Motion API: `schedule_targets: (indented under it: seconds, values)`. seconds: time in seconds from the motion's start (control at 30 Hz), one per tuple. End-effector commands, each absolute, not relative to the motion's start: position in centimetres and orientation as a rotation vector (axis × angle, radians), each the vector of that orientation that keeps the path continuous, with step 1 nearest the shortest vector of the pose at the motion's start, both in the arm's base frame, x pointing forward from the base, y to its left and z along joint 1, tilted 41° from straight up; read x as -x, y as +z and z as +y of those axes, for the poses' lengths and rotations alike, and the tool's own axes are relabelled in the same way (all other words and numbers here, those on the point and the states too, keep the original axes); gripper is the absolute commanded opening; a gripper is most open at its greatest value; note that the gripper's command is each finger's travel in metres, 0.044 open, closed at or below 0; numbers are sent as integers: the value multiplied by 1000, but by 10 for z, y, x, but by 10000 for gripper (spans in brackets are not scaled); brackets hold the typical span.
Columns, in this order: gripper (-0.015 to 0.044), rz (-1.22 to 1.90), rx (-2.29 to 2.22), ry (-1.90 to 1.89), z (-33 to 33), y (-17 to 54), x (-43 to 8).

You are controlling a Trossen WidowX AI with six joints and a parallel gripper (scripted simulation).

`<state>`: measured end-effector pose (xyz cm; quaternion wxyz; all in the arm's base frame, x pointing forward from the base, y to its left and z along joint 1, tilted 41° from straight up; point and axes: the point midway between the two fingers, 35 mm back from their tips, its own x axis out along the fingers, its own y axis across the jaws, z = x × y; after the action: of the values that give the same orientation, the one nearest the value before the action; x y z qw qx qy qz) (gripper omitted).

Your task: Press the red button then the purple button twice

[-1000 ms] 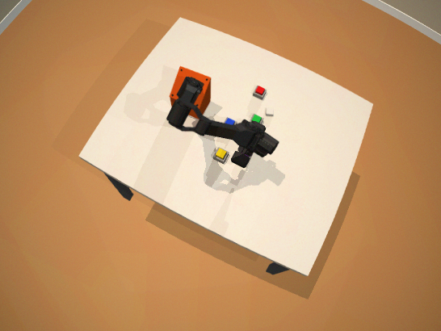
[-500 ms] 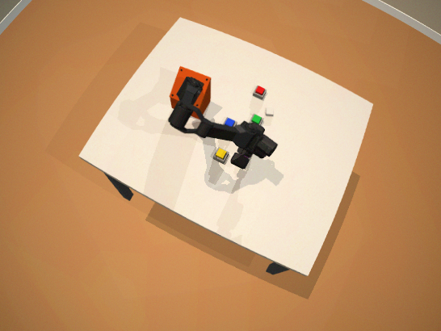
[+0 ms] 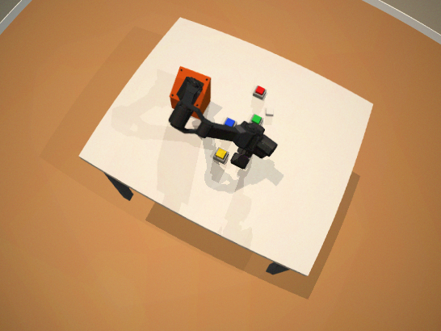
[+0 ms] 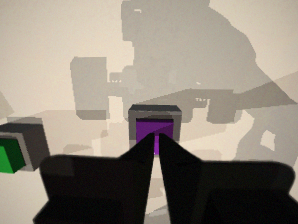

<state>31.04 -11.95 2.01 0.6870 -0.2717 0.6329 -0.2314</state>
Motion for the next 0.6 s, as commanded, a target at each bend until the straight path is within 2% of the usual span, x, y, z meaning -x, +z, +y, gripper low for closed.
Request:
schedule_targets:
  seconds: [0.0, 0.23, 0.3, 0.57]
  values:
    - [20, 1419, 607, -515, -112, 27, -310]
    - [20, 1425, 607, -511, -97, 43, -307]
    - [72, 1424, 600, -500, -86, 37, -311]
    - [283, 1438, 553, -428, 39, -26, -320]
